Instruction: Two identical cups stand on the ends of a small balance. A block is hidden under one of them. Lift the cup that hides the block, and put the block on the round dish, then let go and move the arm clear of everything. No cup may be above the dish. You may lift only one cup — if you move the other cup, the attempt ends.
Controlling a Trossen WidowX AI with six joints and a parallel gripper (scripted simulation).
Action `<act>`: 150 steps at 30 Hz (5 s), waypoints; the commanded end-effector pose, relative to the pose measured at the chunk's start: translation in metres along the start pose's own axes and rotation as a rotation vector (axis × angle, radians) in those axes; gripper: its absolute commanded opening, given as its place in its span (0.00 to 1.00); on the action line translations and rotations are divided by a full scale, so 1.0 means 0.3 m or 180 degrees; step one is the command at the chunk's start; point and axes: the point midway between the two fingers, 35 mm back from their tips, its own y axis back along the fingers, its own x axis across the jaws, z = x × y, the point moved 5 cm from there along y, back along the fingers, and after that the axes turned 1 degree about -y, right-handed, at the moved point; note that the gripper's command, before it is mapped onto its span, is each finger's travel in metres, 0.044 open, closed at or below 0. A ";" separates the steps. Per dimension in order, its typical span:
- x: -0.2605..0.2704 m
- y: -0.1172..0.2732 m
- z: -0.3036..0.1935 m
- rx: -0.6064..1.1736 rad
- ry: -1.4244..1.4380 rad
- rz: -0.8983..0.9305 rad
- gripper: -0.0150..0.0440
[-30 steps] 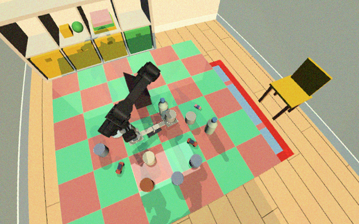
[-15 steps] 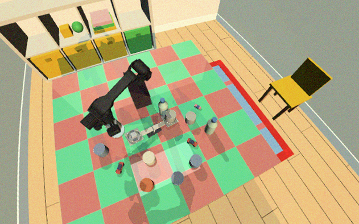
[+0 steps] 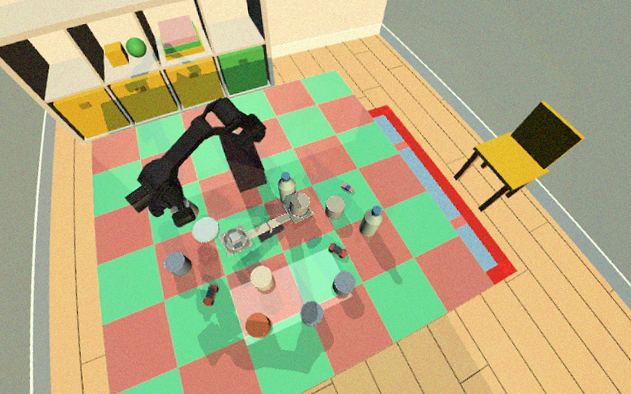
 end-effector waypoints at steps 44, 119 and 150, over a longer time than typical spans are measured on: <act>-0.232 -0.301 0.020 0.0052 0.0043 -0.0030 0.43; 0.556 -0.039 -0.361 0.0087 -0.0088 0.0012 0.69; 0.557 -0.104 -0.363 0.0089 -0.0087 0.0013 0.29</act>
